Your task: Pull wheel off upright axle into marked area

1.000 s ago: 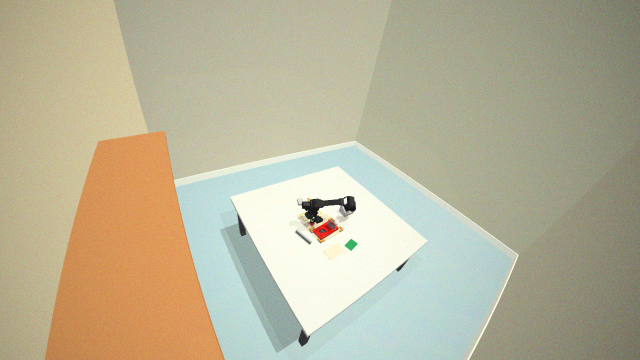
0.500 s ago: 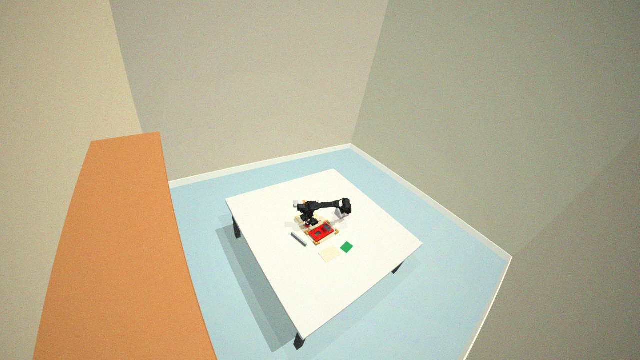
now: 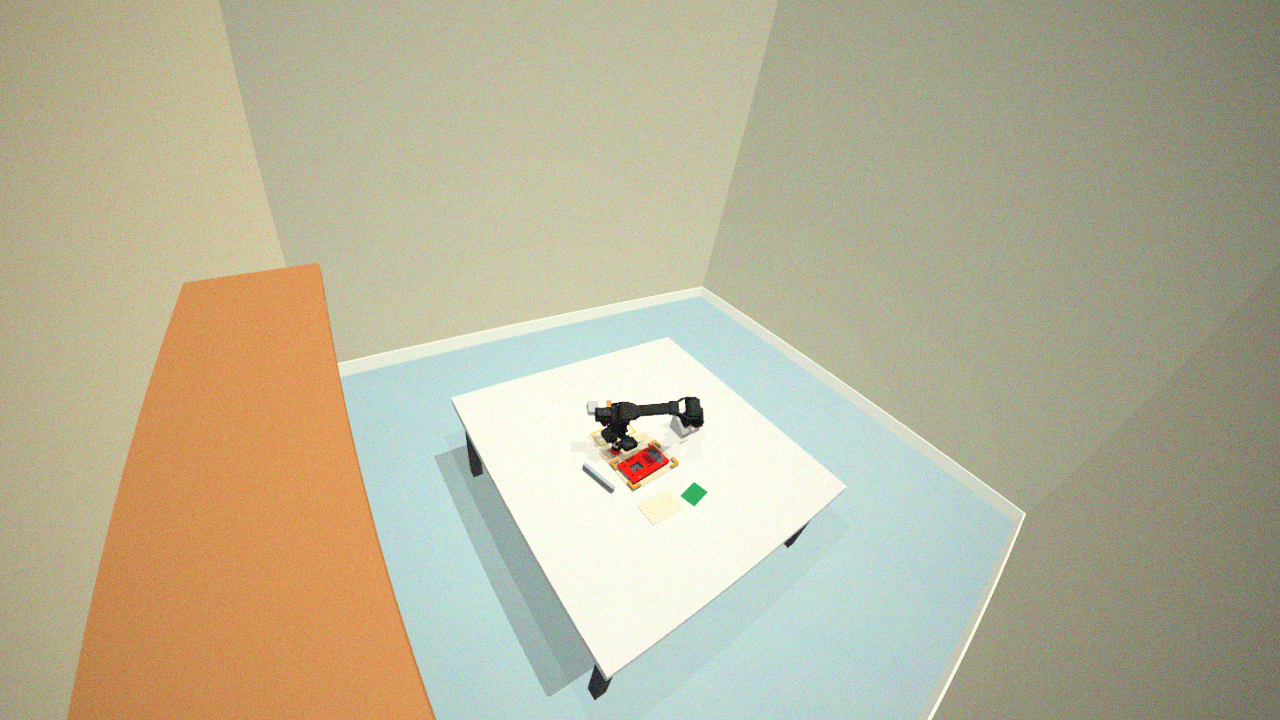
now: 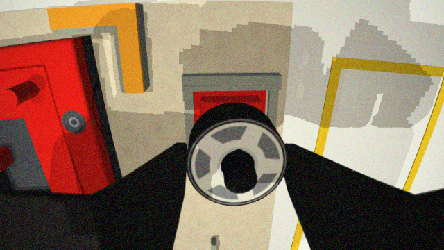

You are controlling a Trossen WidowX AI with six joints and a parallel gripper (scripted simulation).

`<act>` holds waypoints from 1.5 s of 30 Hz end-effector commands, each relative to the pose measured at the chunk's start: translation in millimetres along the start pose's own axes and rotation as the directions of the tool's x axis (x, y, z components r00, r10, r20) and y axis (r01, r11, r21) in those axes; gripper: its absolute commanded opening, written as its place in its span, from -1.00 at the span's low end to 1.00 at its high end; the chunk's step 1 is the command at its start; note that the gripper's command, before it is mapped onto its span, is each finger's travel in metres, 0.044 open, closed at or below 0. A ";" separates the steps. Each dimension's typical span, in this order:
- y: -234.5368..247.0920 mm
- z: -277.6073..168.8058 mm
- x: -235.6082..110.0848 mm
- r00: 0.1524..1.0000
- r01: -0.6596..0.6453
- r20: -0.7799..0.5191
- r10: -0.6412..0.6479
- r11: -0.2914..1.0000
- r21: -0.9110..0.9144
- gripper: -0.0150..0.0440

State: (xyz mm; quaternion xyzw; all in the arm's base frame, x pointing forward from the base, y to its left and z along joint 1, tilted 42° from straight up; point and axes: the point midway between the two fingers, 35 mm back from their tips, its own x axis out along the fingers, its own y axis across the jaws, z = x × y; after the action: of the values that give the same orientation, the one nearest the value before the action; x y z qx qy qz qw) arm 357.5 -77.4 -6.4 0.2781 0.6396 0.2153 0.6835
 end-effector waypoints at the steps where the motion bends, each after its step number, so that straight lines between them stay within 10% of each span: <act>1: -2.1 0.2 -11.7 1.000 0.004 0.014 -0.004 1.000 0.009 -0.49; 45: -2.2 -0.4 -26.1 1.000 0.003 0.017 -0.003 1.000 0.013 -0.49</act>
State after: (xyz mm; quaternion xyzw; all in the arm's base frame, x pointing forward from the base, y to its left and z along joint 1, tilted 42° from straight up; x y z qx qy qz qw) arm 353.5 -92.8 9.5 0.2866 0.6373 0.2087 0.6842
